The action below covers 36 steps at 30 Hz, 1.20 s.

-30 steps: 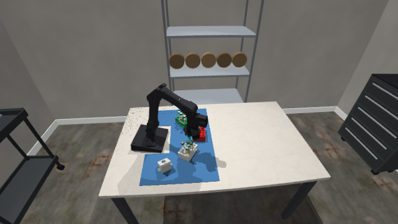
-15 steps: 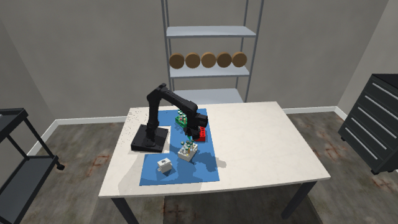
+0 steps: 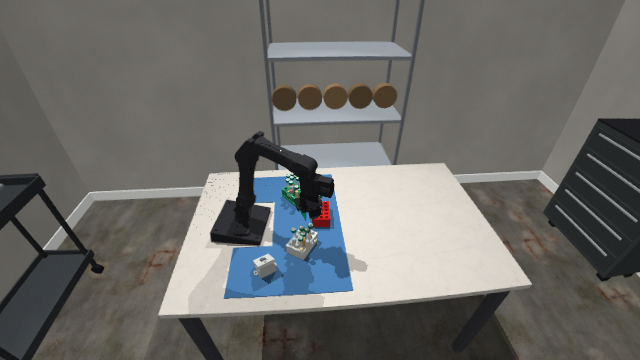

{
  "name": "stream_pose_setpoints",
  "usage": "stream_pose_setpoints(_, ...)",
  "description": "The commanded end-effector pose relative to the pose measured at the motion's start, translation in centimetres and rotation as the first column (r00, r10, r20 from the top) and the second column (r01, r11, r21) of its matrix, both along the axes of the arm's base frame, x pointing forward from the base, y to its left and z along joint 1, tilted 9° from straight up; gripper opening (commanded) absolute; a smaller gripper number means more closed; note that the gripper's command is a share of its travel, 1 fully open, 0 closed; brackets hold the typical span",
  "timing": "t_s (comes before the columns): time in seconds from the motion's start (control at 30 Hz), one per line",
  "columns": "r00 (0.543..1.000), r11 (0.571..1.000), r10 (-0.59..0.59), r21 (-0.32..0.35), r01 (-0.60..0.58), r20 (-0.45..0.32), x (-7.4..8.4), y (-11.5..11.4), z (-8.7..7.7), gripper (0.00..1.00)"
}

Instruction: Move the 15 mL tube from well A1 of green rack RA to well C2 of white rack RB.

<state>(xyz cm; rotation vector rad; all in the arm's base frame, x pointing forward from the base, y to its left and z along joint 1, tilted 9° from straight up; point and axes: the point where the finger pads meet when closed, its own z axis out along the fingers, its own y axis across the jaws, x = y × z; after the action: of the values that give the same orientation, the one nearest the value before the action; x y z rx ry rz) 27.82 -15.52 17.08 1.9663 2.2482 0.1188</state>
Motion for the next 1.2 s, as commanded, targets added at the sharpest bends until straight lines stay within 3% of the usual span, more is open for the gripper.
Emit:
stream_pose_setpoints(0.0, 1.0, 1.0, -0.001, -0.004, 0.001, 0.0, -0.5, 0.2, 1.1, 0.3)
stream_pose_setpoints(0.33, 1.0, 1.0, -0.001, -0.004, 0.001, 0.0, -0.9, 0.3, 3.7, 0.3)
stream_pose_setpoints(0.5, 1.0, 1.0, -0.001, -0.004, 0.001, 0.0, -1.0, 0.3, 3.7, 0.3)
stream_pose_setpoints(0.77, 0.966, 0.965, 0.259, -0.045, -0.259, -0.016, -0.8, 5.5, 3.5, 0.3)
stream_pose_setpoints(1.0, 0.881, 0.878, 0.471, -0.075, -0.473, -0.039, -0.9, 10.1, 3.2, 0.3)
stream_pose_setpoints(1.07, 0.881, 0.878, 0.471, -0.075, -0.473, -0.039, -0.9, 10.1, 3.2, 0.3)
stream_pose_setpoints(1.17, 0.831, 0.826, 0.555, -0.087, -0.557, -0.05, -0.9, 12.1, 3.1, 0.3)
